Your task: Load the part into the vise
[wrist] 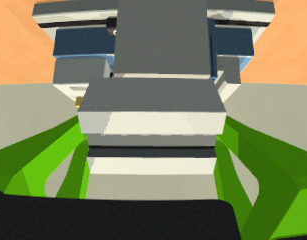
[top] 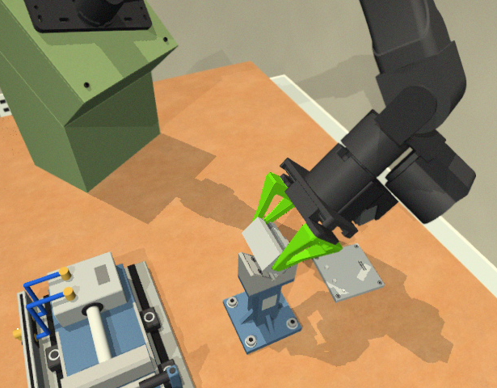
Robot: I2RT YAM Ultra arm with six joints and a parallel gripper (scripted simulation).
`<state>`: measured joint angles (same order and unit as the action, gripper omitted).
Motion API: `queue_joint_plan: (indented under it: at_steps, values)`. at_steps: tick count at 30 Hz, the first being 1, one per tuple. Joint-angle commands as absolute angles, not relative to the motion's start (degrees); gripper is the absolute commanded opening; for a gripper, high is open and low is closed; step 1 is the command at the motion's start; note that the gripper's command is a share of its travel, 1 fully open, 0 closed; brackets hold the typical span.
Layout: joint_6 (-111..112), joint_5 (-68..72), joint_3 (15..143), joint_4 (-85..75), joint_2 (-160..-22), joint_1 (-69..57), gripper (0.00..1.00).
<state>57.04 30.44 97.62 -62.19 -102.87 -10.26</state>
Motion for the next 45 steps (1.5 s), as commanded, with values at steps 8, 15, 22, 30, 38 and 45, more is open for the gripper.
queue_joint_plan:
  at_steps: [8,15,22,30,38,45]
  values:
    - [56.4,32.2,99.3,-61.3,-102.9,-10.8,0.00]
    - [56.3,32.2,99.4,-61.7,-102.7,-10.5,0.00]
    - [56.3,32.3,99.5,-60.9,-105.0,-10.9,0.00]
    - [56.2,32.3,99.6,-60.1,-105.6,-10.9,0.00]
    - [56.2,32.3,99.7,-59.9,-105.5,-11.1,0.00]
    - [56.2,32.3,99.7,-59.8,-105.5,-11.1,0.00]
